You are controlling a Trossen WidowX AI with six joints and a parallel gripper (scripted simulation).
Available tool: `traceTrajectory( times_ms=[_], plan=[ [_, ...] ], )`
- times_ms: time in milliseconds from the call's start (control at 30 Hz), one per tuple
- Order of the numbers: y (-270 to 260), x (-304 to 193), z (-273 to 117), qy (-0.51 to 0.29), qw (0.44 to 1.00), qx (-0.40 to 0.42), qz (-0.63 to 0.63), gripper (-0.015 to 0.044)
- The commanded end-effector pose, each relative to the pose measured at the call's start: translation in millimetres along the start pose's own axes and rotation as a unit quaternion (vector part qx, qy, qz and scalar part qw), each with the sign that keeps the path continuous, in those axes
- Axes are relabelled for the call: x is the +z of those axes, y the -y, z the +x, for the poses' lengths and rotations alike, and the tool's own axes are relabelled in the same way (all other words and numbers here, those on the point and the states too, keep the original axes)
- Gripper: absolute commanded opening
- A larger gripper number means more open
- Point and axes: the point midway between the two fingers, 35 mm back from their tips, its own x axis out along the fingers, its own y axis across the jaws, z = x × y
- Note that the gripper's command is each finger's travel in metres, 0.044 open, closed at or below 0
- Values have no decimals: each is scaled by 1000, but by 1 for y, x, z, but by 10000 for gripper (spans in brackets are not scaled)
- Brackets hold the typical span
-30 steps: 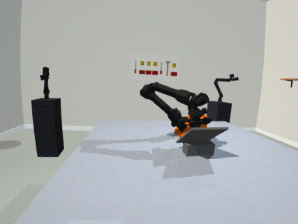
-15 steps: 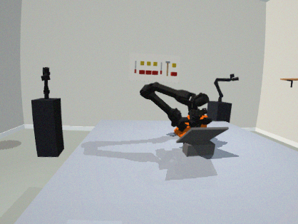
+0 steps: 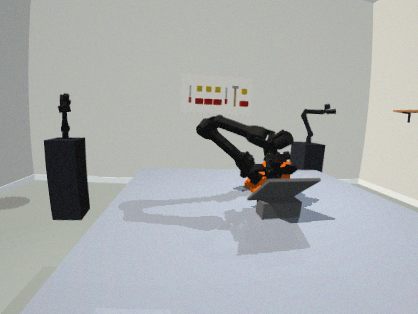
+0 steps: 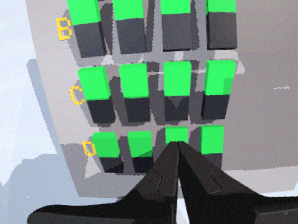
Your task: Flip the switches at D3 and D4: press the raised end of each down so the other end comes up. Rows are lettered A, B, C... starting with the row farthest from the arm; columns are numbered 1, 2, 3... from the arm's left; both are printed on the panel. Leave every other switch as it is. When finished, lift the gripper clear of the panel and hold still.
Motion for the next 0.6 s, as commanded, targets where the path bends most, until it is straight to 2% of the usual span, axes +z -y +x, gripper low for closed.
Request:
traceTrajectory(
  times_ms=[0,167,567],
  plan=[
    [-4,0,-19,3,1000,7,0,0],
    [-1,-2,-60,14,1000,1,-1,0],
    [22,-21,-61,14,1000,0,-2,0]
  ],
)
